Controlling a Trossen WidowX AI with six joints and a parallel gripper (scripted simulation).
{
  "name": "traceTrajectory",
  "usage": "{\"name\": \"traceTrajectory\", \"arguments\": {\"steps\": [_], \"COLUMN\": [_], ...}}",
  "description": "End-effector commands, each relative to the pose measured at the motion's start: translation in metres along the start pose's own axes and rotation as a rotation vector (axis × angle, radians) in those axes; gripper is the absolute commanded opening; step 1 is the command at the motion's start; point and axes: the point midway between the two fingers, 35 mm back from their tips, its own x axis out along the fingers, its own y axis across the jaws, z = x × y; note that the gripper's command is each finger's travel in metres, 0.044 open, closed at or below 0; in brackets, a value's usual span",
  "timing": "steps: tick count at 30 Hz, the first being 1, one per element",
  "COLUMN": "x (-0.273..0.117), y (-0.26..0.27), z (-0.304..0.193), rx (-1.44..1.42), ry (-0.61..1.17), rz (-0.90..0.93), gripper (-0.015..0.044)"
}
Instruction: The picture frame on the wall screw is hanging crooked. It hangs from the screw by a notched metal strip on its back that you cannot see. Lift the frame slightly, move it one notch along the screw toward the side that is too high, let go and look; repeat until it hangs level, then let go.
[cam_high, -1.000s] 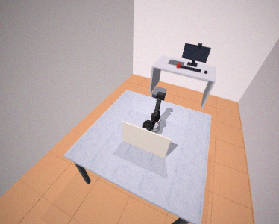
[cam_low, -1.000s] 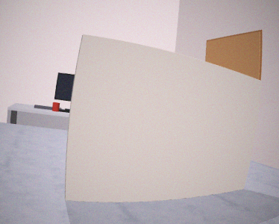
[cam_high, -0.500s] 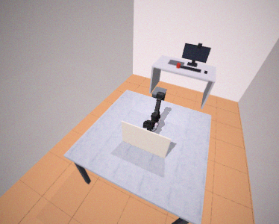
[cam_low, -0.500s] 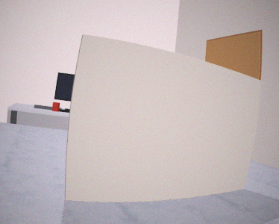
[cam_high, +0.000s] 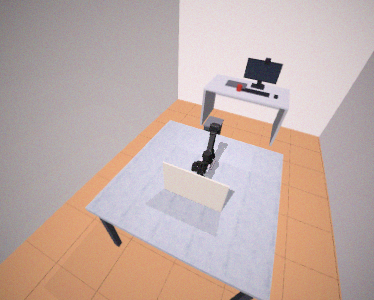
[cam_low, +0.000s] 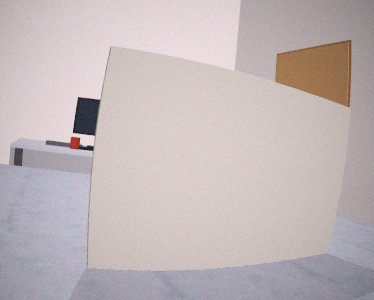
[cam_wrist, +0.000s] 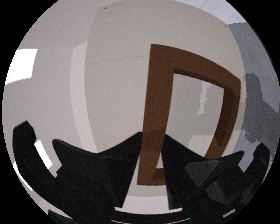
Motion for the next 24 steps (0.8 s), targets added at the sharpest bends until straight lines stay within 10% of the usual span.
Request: {"name": "traceTrajectory", "arguments": {"steps": [1, 24], "x": [0.0002, 0.0002], "y": [0.0019, 0.0096], "z": [-0.0001, 0.0000], "rx": [0.000, 0.000], "ry": [0.001, 0.001], "rz": [0.002, 0.002], "gripper": [0.0000, 0.0000]}}
